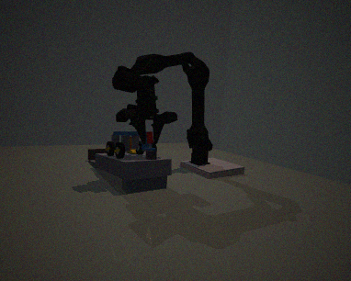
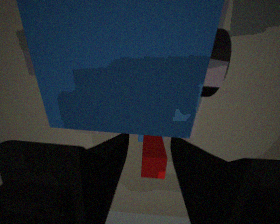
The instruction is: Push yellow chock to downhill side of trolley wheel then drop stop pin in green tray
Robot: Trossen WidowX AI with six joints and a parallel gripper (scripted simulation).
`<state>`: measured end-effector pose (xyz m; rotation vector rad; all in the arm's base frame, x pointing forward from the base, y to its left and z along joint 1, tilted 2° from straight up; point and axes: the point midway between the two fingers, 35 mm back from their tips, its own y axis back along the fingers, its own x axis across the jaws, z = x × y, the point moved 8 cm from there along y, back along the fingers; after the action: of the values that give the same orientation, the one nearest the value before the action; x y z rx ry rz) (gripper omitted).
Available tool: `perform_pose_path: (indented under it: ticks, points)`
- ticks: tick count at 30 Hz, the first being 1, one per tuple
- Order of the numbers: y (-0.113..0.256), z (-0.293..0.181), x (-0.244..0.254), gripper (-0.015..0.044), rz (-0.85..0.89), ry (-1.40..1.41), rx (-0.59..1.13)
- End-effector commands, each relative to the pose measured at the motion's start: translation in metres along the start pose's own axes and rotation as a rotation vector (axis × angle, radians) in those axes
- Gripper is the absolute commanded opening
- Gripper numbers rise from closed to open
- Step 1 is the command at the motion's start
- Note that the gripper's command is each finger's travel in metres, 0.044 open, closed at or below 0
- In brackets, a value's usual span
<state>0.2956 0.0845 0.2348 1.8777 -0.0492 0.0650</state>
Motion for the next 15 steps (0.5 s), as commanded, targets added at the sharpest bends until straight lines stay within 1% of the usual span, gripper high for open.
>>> perform_pose_path:
  ticks: [1,2,11,12,15]
  points:
    - [0.0004,0.0001,0.0001,0.0111,0.0,0.0,0.0]
    - [0.0004,0.0001,0.0001,0.0085,0.0,0.0,0.0]
    - [0.0004,0.0001,0.0001,0.0025,0.0,0.0,0.0]
    - [0.0006,0.0,0.0001,0.0,0.0,0.0,0.0]
    - [0.0018,-0.0002,0.0,0.0,-0.001,-0.002,0.0]
